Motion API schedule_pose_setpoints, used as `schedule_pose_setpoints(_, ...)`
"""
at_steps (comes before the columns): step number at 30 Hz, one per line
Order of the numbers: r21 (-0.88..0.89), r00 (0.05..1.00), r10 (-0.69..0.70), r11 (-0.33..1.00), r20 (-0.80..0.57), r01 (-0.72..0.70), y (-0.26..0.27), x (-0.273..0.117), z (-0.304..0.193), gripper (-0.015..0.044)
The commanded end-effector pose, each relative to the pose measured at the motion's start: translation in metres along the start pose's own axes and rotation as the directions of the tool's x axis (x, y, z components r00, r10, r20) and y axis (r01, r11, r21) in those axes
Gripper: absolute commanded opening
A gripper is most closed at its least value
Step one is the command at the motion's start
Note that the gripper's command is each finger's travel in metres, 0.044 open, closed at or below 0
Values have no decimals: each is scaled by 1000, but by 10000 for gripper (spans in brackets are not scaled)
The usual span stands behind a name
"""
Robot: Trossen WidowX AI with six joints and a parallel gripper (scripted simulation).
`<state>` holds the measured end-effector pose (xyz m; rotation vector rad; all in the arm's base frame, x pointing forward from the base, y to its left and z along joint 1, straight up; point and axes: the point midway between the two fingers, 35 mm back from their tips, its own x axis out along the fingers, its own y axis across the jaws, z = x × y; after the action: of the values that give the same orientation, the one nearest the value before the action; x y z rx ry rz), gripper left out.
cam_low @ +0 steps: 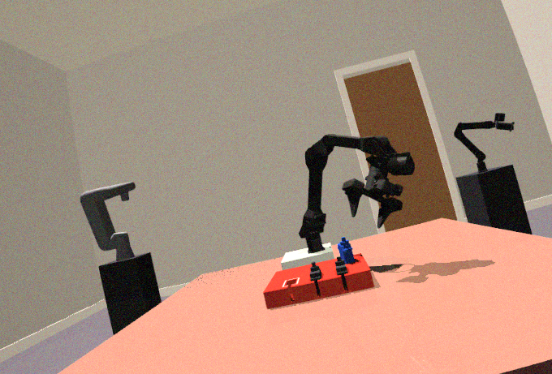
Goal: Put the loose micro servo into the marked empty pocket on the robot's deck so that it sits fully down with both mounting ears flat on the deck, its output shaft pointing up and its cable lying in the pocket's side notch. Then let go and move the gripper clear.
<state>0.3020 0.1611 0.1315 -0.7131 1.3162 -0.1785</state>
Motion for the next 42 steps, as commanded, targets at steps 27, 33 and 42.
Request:
schedule_pose_setpoints(27, -825, 975, 211, 536, -77, -181, -23, 16, -41, 440)
schedule_pose_setpoints(33, -917, 964, 254, 358, -85, -175, -25, 19, -49, 440)
schedule_pose_setpoints(42, -990, 945, 314, 71, -93, -121, -29, 23, -62, 440)
